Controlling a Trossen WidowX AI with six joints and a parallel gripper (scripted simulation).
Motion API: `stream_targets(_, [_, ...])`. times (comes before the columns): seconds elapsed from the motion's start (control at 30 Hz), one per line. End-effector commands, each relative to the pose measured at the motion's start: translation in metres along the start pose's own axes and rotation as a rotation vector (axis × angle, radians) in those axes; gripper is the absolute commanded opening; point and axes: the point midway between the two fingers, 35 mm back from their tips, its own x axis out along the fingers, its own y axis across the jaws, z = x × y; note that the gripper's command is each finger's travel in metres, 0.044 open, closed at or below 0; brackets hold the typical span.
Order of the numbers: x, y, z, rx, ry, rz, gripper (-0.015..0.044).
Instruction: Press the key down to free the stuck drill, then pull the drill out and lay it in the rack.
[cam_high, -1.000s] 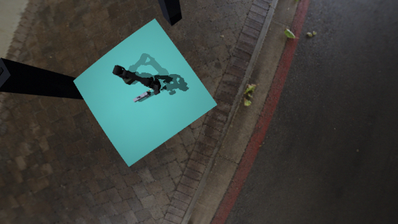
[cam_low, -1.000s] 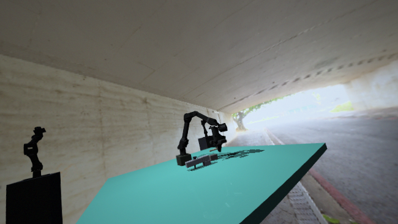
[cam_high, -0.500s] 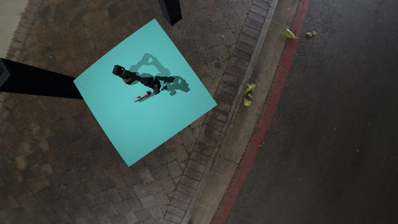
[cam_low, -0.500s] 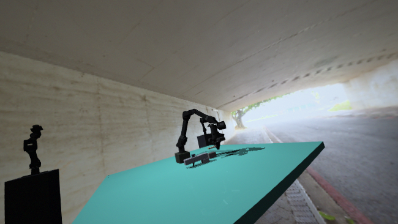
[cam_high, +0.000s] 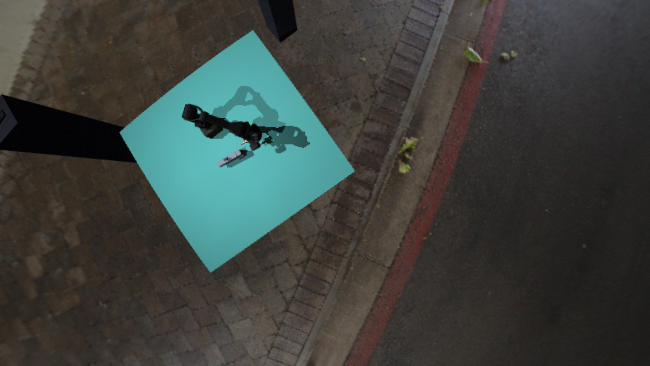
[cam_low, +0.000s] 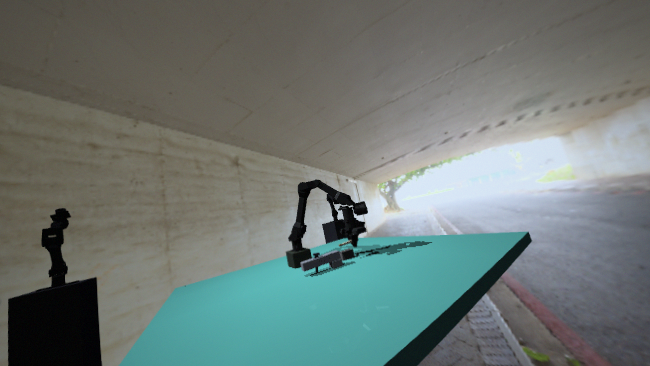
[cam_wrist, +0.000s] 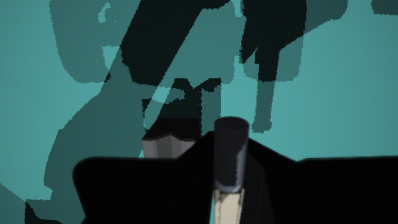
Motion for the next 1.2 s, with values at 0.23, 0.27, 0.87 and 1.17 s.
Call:
stream_targets(0.23, [0.0, 0.02, 0.003, 0.003, -0.005, -0.011, 0.0])
stream_targets(0.27, [0.0, 0.022, 0.004, 0.003, -0.005, -0.011, 0.0])
stream_targets(0.87, [0.005, 0.04, 0.008, 0.003, -0.006, -0.01, 0.0])
stream_targets(1.17, [0.019, 0.038, 0.008, 0.003, -0.006, -0.01, 0.0])
